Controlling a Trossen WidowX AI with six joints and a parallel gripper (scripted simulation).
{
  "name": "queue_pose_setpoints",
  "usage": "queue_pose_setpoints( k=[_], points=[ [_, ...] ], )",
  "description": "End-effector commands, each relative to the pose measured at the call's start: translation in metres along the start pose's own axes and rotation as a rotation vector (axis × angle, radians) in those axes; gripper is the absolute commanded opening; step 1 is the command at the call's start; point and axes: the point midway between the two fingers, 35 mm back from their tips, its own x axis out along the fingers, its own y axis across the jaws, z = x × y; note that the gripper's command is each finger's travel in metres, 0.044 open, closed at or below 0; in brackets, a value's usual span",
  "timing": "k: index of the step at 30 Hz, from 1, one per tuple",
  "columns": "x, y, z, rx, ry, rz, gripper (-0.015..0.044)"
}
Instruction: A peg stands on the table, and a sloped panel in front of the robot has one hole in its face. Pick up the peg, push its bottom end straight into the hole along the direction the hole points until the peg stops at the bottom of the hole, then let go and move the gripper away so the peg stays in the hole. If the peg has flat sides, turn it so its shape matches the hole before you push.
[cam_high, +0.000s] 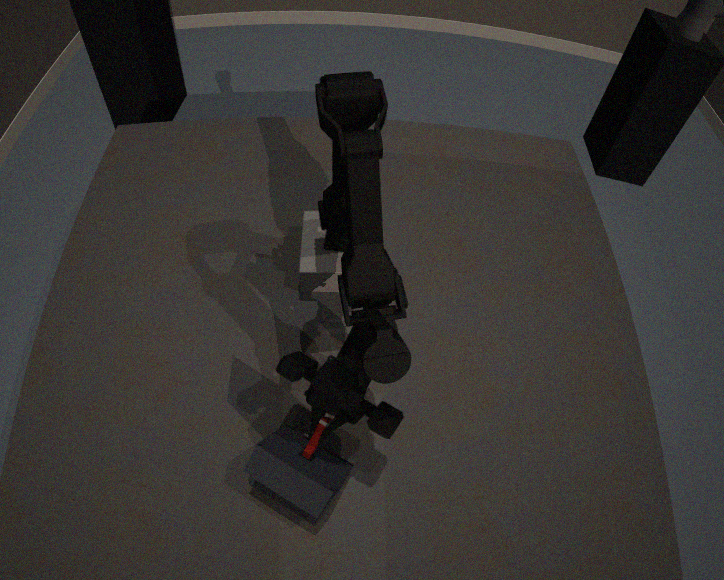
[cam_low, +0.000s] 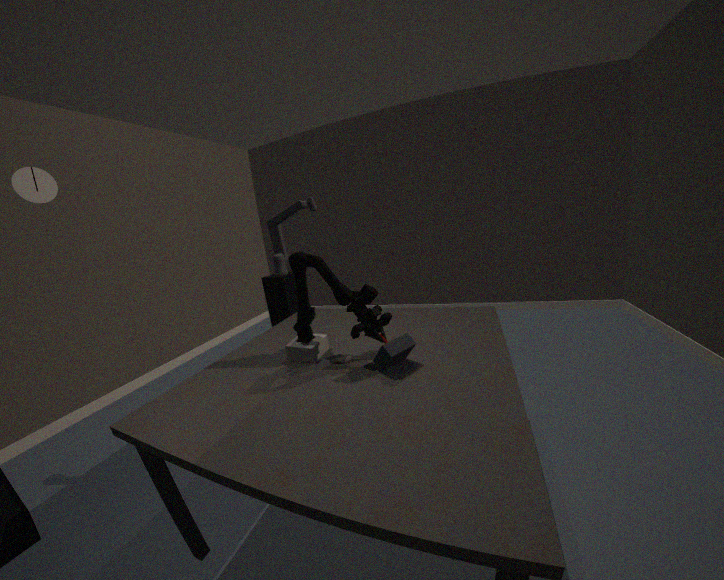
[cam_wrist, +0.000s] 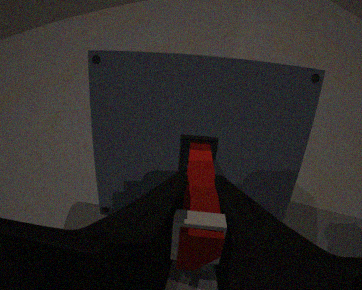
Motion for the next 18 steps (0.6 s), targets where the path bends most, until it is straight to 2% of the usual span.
queue_pose_setpoints(
  k=[1,18],
  points=[
    [0.0022,0.0015,0.002,-0.003,-0.004,0.005,0.0],
    [0.0107,0.0011,0.0018,-0.003,-0.004,0.005,0.0]
  ],
)
